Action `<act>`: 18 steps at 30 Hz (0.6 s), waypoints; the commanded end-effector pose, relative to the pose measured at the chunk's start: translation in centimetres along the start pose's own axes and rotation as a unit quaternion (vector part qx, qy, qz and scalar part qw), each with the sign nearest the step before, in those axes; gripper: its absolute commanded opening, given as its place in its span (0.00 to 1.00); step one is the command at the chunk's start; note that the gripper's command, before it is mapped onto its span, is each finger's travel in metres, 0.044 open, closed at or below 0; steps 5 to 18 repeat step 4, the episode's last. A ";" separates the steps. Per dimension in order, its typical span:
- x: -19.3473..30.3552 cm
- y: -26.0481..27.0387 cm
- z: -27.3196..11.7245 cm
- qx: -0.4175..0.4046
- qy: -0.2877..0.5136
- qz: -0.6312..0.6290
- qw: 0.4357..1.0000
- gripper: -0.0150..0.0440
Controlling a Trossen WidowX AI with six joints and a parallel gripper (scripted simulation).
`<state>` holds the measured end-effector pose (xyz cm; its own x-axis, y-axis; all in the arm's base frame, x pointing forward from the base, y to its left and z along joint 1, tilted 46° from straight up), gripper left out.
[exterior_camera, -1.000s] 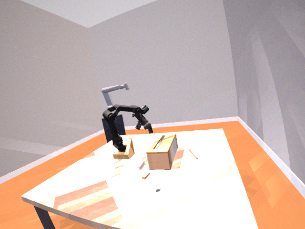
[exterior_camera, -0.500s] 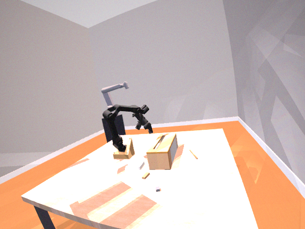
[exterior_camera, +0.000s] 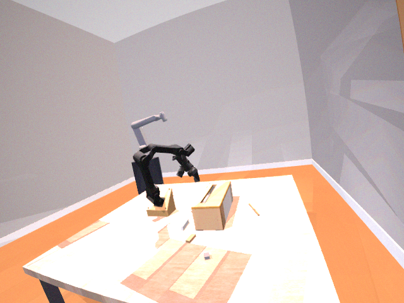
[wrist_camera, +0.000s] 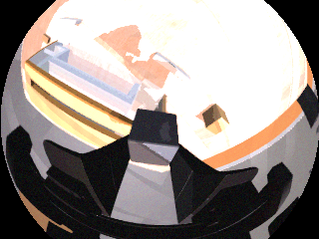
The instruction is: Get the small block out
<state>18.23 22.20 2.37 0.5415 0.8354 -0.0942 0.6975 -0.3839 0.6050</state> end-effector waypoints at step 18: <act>0.0 0.0 0.0 0.001 -0.001 -0.004 1.000 0.25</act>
Point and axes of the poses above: the point midway between the two fingers, 35 mm back from their tips, its own z axis out along the fingers, its own y axis across the jaws, x = y × z, the point moved 4 cm from there along -z, back along the fingers, and after that the axes turned 12 degrees about -z, right-handed, at the moved point
